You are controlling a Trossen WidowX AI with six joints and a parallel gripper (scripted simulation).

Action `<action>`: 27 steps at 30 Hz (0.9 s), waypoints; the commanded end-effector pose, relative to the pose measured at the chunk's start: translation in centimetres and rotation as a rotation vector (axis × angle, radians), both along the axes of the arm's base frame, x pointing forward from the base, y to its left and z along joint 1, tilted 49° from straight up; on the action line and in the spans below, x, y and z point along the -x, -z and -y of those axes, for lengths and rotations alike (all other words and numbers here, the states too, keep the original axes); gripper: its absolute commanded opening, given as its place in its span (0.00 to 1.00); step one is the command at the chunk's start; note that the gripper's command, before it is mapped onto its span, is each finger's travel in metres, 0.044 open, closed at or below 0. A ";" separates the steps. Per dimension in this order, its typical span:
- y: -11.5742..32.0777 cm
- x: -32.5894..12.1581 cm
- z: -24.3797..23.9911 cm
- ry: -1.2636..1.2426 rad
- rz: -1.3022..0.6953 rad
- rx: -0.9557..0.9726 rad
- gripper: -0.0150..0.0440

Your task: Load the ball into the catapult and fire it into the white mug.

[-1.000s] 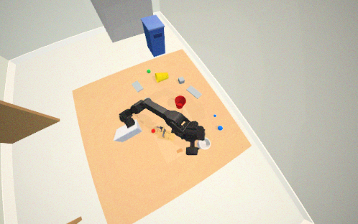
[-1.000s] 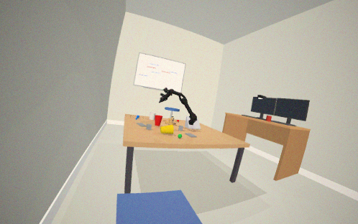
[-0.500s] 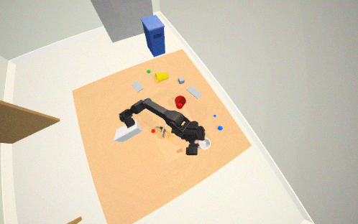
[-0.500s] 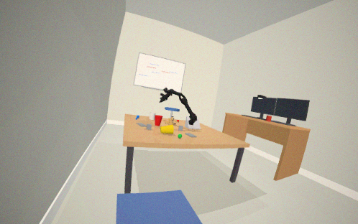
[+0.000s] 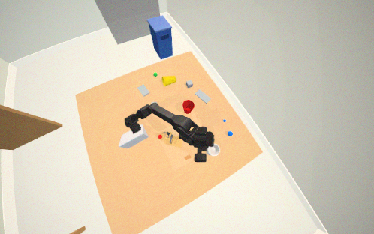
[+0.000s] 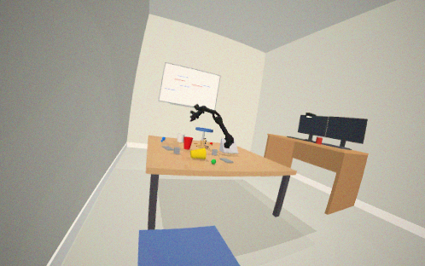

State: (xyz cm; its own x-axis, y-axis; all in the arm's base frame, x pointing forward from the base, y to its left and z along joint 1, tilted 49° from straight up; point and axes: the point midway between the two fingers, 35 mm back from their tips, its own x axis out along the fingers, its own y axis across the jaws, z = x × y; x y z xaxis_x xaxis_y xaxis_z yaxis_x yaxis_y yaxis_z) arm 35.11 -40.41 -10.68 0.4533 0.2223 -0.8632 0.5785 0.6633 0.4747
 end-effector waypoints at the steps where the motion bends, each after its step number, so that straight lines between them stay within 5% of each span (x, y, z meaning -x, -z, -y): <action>1: -0.2 -0.2 0.1 -0.002 0.007 0.006 0.25; 27: -3.5 1.9 -13.2 -0.741 -0.184 0.117 0.25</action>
